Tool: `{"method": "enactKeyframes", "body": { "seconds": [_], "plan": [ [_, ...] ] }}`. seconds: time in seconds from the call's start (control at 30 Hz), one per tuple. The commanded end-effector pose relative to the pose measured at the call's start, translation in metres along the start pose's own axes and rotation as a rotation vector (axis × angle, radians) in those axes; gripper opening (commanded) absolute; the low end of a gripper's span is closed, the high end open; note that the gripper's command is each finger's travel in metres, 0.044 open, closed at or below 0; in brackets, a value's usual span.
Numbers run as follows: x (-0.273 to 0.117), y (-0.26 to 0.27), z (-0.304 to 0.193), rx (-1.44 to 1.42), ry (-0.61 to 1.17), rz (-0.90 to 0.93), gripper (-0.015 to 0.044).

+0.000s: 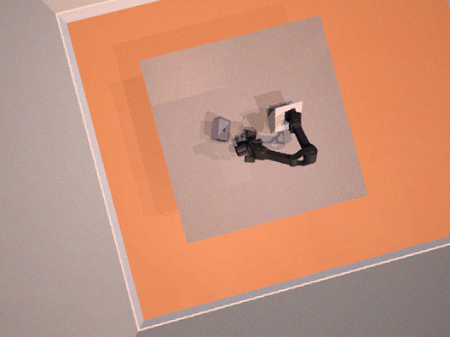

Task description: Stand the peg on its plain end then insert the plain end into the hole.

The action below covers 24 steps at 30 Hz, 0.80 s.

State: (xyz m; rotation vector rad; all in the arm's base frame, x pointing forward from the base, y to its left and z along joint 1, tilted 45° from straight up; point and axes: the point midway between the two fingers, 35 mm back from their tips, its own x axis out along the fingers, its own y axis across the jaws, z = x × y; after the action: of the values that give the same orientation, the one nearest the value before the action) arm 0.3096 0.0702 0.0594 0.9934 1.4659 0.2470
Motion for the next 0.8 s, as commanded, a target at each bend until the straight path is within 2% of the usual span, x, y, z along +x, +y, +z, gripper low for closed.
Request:
{"method": "enactKeyframes", "body": {
  "seconds": [0.0, 0.77],
  "plan": [
    [0.009, -0.001, -0.001, 0.007, 0.009, -0.001, 0.044],
    [0.046, -0.001, -0.002, 0.008, 0.01, 0.001, 0.044]
  ]
}}
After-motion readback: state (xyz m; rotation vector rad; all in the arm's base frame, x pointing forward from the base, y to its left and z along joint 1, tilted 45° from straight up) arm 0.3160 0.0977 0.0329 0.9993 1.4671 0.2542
